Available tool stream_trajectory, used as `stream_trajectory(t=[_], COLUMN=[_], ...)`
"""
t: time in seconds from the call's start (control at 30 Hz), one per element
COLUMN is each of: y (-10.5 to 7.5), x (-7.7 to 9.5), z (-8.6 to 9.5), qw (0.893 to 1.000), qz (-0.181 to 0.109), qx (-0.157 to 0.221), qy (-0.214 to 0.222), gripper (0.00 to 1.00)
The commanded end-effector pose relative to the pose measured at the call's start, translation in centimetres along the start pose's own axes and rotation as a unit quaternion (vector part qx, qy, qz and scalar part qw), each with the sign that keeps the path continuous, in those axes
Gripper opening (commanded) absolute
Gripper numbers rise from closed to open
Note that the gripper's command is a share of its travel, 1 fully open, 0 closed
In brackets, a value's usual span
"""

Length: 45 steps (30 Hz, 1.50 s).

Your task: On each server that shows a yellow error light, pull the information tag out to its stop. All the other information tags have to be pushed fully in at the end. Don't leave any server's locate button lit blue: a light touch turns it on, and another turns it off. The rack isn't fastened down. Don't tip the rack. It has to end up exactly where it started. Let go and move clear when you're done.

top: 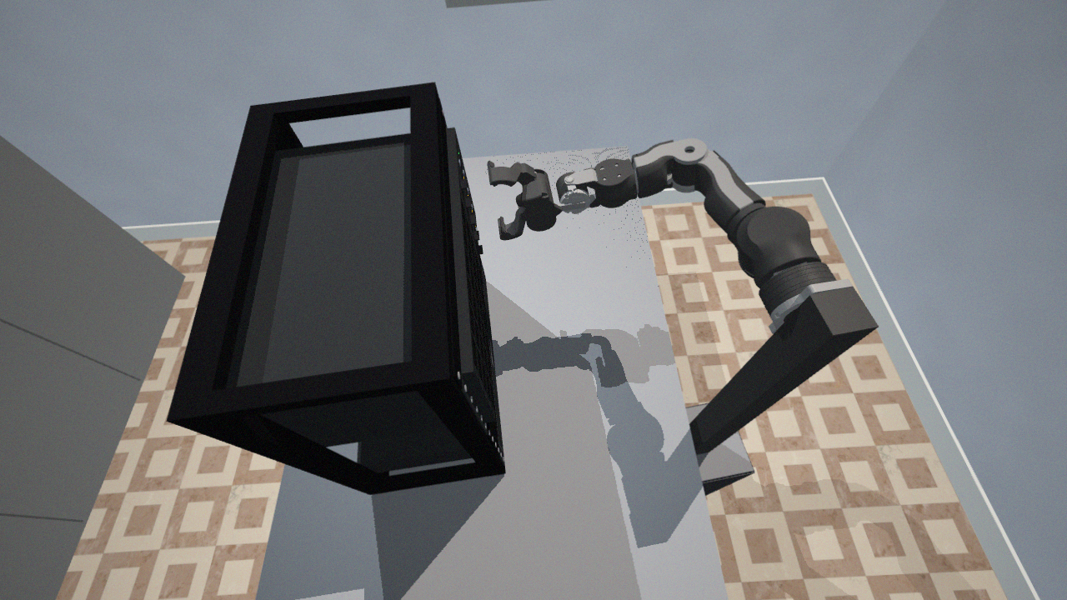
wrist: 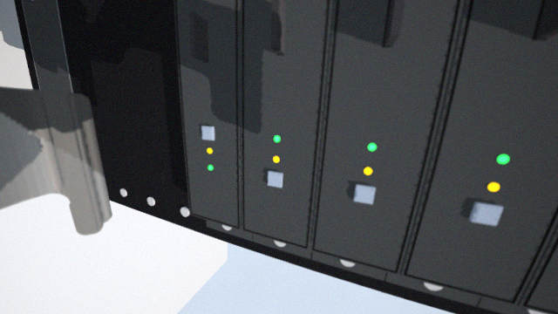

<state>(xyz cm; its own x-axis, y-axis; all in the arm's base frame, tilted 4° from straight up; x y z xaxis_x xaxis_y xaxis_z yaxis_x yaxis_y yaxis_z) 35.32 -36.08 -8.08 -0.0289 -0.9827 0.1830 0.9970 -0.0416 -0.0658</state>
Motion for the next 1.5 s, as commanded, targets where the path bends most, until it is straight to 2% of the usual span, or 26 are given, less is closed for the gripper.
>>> stream_trajectory(t=[0.0,0.27,0.3,0.4,0.47,0.57,1.47], y=[0.0,0.0,-0.1,-0.1,-0.1,-0.1,-0.1], x=[0.1,0.1,0.2,0.7,0.7,1.0,1.0], z=[0.1,0.2,0.5,3.0,3.0,4.4,4.4], qw=[1.0,1.0,1.0,1.0,1.0,1.0,1.0], qz=[-0.002,-0.002,-0.003,-0.004,-0.004,-0.001,-0.001], qx=[0.0,0.0,0.0,0.003,0.003,0.001,0.0], qy=[0.0,-0.001,-0.001,-0.001,-0.001,0.0,0.0], gripper=[1.0,1.0,1.0,1.0,1.0,1.0,1.0])
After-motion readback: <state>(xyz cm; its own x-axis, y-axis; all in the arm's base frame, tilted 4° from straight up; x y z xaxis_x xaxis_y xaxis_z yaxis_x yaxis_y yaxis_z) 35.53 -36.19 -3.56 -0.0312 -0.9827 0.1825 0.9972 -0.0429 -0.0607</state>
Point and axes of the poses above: the point where the finger pads meet when closed, its own y axis out along the fingers, its own z axis across the jaws, x = y × z, the point moved 7 cm from there along -y, back along the fingers, and after that the axes turned 10 degrees about -y, right-handed, at the moved point
